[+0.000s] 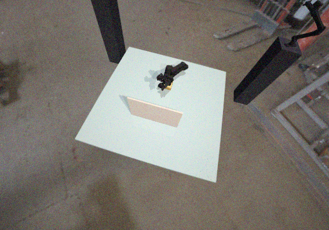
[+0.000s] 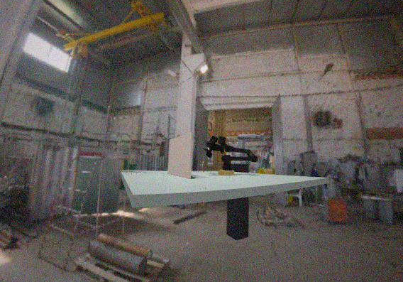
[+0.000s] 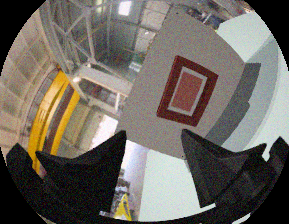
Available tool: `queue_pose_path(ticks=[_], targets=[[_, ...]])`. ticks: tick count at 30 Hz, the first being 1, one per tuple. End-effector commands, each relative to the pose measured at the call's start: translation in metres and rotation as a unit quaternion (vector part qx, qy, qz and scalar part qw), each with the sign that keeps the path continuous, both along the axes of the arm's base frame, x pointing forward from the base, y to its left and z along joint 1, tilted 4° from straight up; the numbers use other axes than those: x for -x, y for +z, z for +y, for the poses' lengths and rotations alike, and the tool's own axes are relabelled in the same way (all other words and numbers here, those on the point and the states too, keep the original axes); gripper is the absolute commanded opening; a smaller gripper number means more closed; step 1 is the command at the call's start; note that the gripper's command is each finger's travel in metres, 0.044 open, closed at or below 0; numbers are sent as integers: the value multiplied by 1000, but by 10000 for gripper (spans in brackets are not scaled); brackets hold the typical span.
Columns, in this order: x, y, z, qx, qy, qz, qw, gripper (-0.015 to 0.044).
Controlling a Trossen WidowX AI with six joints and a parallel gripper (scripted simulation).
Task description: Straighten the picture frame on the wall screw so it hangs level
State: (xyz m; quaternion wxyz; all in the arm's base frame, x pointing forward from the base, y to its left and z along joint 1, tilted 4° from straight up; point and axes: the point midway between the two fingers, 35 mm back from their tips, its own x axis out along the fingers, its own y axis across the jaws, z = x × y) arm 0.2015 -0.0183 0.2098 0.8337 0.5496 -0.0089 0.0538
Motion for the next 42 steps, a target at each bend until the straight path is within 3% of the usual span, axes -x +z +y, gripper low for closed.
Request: queue_pose_path(ticks=[1,13,28,42], targets=[[0,1,1,3,1,-3,1000,260],[-3,0,-2,-7,-2,1,1000,260],[-65,-28,-16,-148,-41,23,988,260],[-69,-28,-16,-150,-41,23,988,260]])
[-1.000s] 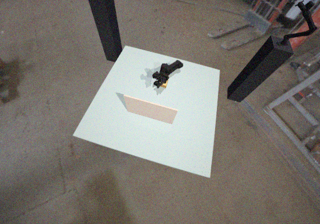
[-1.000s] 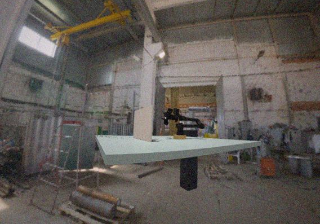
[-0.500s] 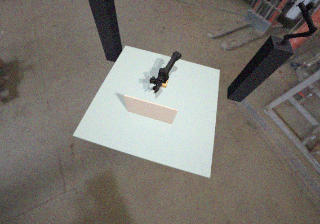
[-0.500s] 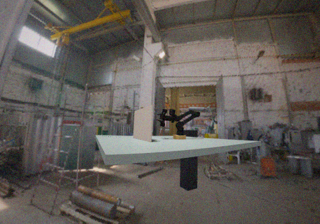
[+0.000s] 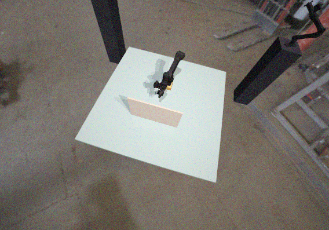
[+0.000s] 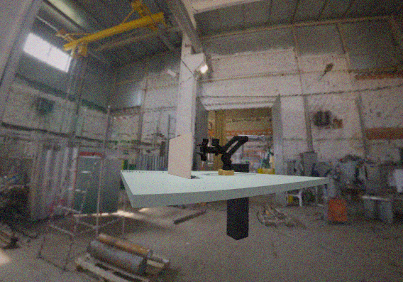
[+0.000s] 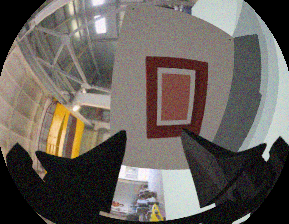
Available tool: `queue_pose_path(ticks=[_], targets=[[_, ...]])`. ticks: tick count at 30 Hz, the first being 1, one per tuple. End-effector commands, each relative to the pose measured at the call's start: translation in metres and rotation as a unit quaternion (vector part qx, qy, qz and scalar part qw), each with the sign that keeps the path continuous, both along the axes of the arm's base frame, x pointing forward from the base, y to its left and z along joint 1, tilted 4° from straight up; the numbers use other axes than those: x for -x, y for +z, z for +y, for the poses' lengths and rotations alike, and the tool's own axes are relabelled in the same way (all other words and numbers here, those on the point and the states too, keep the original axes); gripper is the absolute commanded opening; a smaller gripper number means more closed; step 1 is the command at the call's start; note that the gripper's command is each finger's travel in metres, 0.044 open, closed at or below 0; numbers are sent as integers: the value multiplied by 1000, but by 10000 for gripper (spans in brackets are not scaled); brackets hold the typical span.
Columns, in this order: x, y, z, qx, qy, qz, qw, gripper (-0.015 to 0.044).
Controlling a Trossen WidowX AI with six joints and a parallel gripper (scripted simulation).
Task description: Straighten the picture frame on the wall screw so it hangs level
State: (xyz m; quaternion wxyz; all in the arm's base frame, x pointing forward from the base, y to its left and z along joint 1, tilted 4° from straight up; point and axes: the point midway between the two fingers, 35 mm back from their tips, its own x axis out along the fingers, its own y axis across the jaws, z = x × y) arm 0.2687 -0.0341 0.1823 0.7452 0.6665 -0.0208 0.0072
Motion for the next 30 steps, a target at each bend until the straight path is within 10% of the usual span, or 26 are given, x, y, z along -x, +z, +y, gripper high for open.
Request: queue_pose_path(ticks=[1,30], targets=[[-3,0,-1,-3,-2,2,1000,260],[-80,2,-2,-3,-2,-1,1000,260]])
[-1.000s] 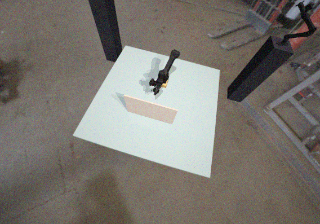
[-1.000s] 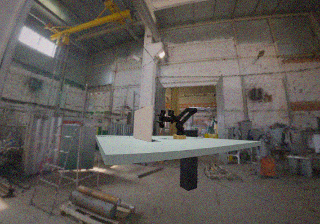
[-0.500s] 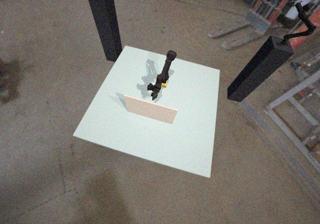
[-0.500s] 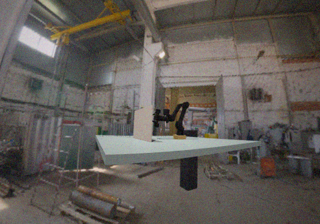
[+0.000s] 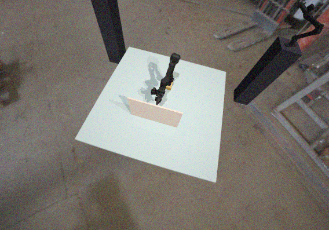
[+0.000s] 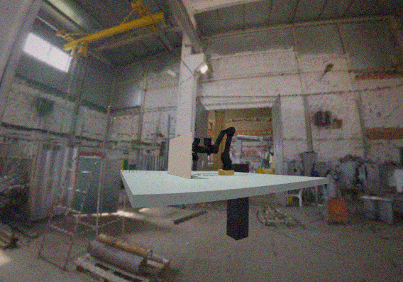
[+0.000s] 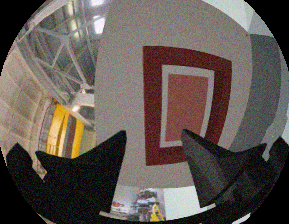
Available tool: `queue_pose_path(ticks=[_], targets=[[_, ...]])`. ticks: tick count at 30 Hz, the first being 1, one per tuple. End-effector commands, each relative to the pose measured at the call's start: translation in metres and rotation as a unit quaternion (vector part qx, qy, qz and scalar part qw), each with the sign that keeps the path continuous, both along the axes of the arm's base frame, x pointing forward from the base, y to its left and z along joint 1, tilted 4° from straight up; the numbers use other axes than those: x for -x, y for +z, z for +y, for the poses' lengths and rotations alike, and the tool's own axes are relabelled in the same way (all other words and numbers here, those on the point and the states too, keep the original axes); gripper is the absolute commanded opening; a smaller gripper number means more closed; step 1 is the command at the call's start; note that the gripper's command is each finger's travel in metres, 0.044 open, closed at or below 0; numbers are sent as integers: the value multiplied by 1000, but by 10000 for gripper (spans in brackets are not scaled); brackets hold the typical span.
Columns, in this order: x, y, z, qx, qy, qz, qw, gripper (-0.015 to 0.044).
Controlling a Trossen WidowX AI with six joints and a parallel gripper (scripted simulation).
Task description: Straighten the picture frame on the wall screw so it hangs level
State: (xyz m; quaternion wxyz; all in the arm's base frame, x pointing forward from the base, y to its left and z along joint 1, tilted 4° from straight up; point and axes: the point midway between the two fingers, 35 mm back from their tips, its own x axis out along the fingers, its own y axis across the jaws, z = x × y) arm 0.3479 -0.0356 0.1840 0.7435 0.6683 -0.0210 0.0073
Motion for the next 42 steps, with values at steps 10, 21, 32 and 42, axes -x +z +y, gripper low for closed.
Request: queue_pose_path(ticks=[10,21,32,42], targets=[[-8,1,-1,-1,-1,-1,1000,260],[-25,3,-1,-1,-1,-2,1000,260],[-41,3,-1,-1,-1,-3,1000,260],[-41,3,-1,-1,-1,-3,1000,260]])
